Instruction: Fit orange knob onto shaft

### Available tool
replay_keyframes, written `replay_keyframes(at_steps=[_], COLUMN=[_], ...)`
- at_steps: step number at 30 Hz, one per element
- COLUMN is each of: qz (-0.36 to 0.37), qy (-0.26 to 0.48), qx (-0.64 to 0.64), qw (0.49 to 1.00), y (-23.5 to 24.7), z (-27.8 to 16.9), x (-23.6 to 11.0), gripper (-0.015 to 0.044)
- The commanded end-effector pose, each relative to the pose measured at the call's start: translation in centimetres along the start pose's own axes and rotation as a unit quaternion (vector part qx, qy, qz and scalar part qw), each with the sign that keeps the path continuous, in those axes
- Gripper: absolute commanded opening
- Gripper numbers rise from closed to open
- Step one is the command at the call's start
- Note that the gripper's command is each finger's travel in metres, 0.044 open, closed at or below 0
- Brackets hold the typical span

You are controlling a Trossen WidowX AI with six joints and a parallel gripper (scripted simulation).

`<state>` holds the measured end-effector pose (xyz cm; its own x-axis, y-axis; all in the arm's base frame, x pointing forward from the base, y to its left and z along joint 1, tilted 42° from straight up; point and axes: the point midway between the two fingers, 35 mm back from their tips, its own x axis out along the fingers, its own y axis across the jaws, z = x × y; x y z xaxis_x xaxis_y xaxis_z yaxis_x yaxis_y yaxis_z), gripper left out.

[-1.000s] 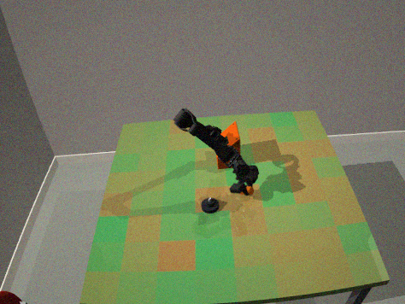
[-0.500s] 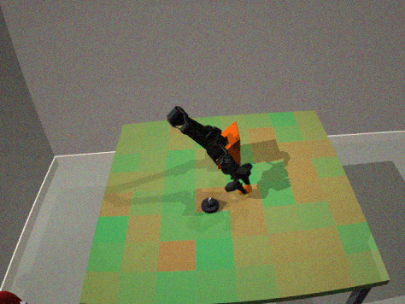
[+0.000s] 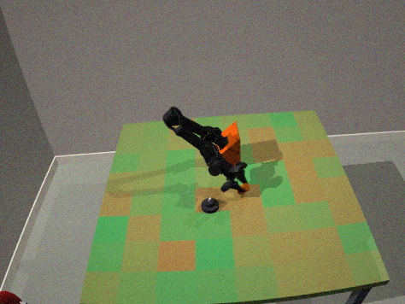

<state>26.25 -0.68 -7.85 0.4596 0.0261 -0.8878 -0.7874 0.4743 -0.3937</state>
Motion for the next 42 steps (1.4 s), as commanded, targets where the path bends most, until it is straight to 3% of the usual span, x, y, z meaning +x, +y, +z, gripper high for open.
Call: replay_keyframes(at_steps=[1,27,32,35,42], qz=[0.000,0.004,0.003,0.004,0.004], qy=[-0.028,-0.239,-0.213,-0.222,-0.222], qx=[-0.002,-0.003,-0.003,-0.004,-0.004], qw=[1.000,0.971,0.977,0.975,0.975], y=[0.1,0.3,0.2,0.3,0.3], z=[-0.4,-2.8,-2.7,-2.6,-2.6], x=[-0.3,-1.7,-1.8,-1.7,-1.7], gripper=[0.0179,0.0179,0.0179,0.0258,0.0260])
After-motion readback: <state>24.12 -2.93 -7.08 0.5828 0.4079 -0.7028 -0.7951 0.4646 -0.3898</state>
